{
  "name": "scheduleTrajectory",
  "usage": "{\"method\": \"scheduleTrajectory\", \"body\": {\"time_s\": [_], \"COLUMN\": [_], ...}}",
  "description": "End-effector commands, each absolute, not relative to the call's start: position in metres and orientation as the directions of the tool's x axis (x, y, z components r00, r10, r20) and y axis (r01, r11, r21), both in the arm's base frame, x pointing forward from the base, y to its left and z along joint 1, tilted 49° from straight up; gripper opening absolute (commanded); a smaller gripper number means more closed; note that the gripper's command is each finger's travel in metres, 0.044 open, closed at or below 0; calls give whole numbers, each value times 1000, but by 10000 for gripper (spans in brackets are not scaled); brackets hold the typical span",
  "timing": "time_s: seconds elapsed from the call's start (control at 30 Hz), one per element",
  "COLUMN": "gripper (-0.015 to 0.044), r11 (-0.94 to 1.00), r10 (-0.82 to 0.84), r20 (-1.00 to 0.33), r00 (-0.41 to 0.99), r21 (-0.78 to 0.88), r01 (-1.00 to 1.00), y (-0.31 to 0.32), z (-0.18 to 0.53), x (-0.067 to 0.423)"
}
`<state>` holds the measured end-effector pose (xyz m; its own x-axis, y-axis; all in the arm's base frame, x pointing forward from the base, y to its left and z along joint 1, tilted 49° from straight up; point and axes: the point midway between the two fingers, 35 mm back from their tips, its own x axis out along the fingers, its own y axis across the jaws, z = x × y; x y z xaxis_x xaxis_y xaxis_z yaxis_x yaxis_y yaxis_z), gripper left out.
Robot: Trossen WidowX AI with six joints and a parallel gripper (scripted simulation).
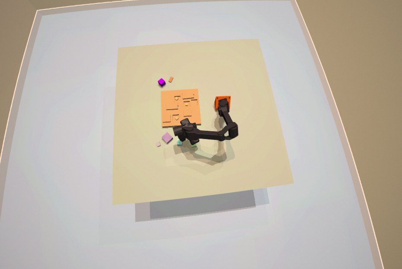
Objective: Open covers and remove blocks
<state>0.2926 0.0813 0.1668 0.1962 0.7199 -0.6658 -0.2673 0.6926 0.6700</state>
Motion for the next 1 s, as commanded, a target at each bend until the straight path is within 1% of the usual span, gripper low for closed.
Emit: {"method": "scheduleTrajectory", "body": {"time_s": [0.0, 0.5, 0.57, 0.97], "gripper": [440, 440, 387, 72], "r11": [690, 689, 690, 670], "r10": [722, 723, 722, 699], "r20": [-664, -662, -664, -687], "r00": [197, 196, 197, 198], "r21": [671, 673, 667, 533], "r01": [-271, -268, -282, -517], "y": [74, 44, 42, -6], "z": [174, 203, 200, 153], "x": [291, 280, 281, 295]}}
